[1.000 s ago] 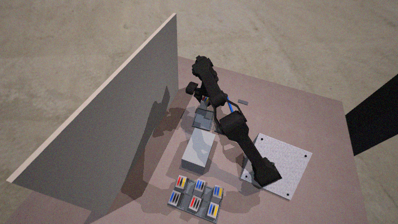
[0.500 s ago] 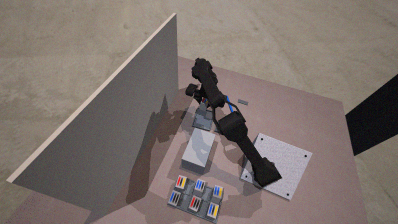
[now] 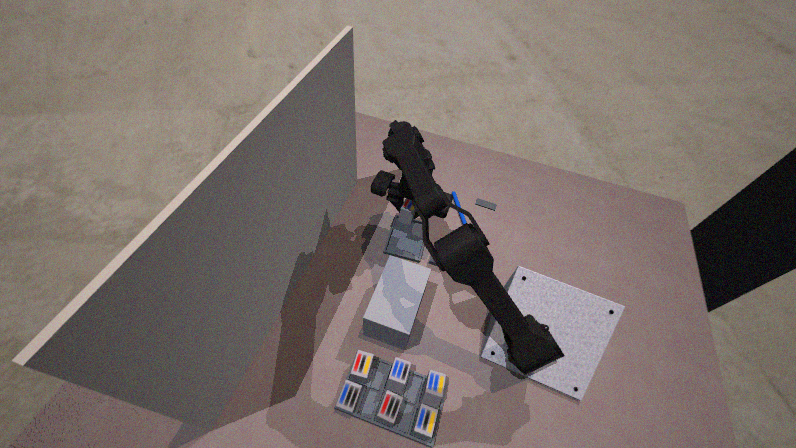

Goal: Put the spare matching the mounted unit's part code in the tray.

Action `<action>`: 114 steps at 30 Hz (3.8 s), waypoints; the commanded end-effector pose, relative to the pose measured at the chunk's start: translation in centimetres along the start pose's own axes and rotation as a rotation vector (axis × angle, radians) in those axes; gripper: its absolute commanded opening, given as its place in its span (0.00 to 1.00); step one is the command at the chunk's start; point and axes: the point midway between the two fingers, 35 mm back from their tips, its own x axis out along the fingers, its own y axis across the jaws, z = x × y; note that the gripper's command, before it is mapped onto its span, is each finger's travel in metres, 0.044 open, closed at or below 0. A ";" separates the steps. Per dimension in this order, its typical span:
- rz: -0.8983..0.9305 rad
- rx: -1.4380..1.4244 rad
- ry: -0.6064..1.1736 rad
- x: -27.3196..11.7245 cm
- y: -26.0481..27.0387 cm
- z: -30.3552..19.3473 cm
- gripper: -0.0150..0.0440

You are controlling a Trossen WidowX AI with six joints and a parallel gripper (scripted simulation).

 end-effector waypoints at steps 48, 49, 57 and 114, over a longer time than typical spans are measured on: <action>-0.007 0.003 0.013 4.1 -0.4 -0.3 0.25; -0.007 0.003 0.013 4.2 -0.4 -0.3 0.25; -0.008 0.003 0.015 4.8 -0.5 -0.4 0.25; -0.015 0.002 0.016 -3.9 -0.8 -0.4 1.00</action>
